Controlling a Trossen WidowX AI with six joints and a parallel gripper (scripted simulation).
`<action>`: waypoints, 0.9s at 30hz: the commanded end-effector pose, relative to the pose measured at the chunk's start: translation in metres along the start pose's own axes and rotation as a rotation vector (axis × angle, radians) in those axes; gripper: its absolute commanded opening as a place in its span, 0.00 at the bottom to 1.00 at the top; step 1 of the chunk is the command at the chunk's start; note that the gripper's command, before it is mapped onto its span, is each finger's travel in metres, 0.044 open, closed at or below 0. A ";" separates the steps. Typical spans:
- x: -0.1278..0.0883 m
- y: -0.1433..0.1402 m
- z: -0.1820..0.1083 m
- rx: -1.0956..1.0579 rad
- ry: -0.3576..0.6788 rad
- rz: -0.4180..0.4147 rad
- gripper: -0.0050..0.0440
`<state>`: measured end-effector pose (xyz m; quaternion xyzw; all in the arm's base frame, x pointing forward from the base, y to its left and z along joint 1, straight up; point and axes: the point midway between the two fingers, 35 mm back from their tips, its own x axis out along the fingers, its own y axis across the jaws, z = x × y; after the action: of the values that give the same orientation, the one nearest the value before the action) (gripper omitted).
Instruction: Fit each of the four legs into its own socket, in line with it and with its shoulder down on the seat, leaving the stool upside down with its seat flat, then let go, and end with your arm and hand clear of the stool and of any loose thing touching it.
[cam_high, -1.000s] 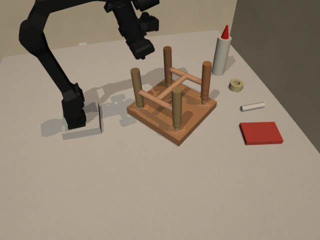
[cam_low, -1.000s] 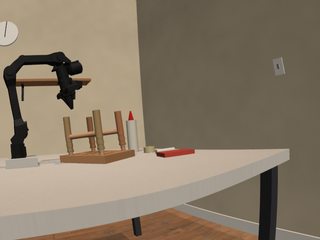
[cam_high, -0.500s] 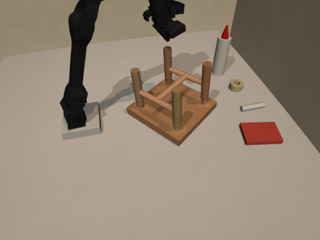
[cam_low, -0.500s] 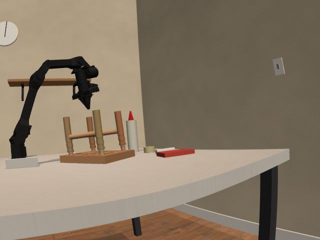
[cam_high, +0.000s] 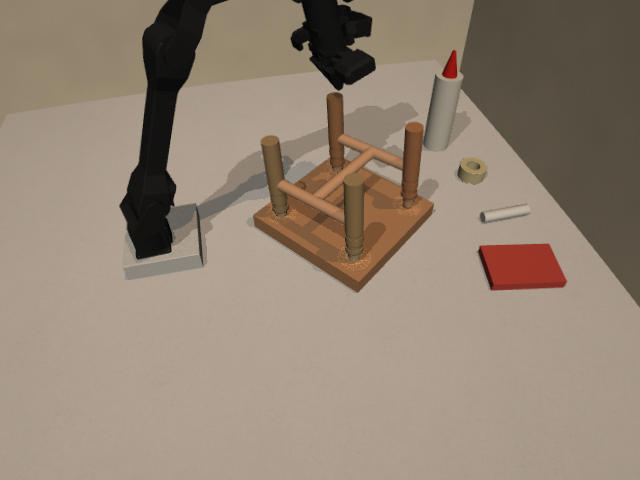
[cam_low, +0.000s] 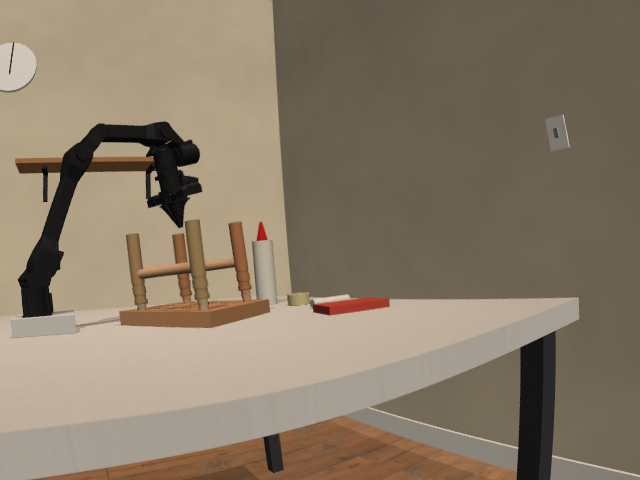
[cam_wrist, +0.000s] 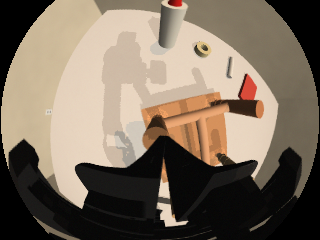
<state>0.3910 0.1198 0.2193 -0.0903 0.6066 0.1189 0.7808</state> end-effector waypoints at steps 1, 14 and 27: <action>0.005 0.001 -0.005 -0.001 -0.005 0.002 0.10; 0.019 0.001 -0.006 -0.001 -0.005 0.002 0.10; 0.026 0.001 -0.008 -0.001 -0.005 0.002 0.10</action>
<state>0.3903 0.1208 0.2025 -0.0881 0.5974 0.1221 0.7877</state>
